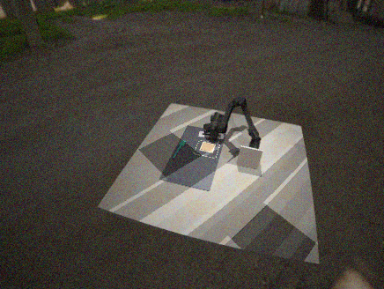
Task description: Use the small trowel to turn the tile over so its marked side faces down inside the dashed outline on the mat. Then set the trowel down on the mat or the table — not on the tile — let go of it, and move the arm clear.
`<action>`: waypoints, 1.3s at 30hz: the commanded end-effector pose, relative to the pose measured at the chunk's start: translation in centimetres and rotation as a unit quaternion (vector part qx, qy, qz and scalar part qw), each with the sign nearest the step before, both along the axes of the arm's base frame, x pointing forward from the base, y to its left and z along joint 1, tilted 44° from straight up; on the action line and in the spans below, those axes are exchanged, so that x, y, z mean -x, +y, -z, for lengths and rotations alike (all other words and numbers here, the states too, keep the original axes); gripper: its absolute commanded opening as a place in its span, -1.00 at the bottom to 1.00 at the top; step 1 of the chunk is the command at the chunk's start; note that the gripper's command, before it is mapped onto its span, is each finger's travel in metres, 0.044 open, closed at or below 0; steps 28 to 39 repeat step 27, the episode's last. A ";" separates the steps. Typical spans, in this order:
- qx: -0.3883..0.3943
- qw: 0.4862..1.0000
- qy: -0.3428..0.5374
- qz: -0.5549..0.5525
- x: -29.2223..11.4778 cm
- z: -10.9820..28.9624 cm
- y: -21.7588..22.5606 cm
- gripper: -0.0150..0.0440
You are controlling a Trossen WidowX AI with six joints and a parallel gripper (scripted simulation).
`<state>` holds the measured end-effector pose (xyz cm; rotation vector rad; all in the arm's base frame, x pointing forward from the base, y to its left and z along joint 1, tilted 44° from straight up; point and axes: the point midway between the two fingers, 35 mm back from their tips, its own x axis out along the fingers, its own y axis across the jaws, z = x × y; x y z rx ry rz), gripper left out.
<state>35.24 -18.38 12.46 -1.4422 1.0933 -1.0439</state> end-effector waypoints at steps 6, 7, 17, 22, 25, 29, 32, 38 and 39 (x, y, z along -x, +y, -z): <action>0.000 1.000 -0.002 -0.003 -0.1 0.0 0.0 0.53; 0.000 1.000 -0.002 -0.003 -0.1 0.0 0.1 0.53; -0.016 1.000 0.003 -0.004 1.2 0.3 5.5 0.53; -0.018 1.000 0.003 -0.006 1.4 0.2 6.0 0.53; -0.019 1.000 0.004 -0.022 2.8 -1.6 8.5 0.53; -0.023 0.999 0.006 -0.036 4.4 -3.0 10.4 0.53; -0.023 0.999 0.006 -0.036 4.4 -3.0 10.4 0.53; -0.023 0.999 0.006 -0.036 4.4 -3.0 10.4 0.53; -0.023 0.999 0.006 -0.036 4.4 -3.0 10.4 0.53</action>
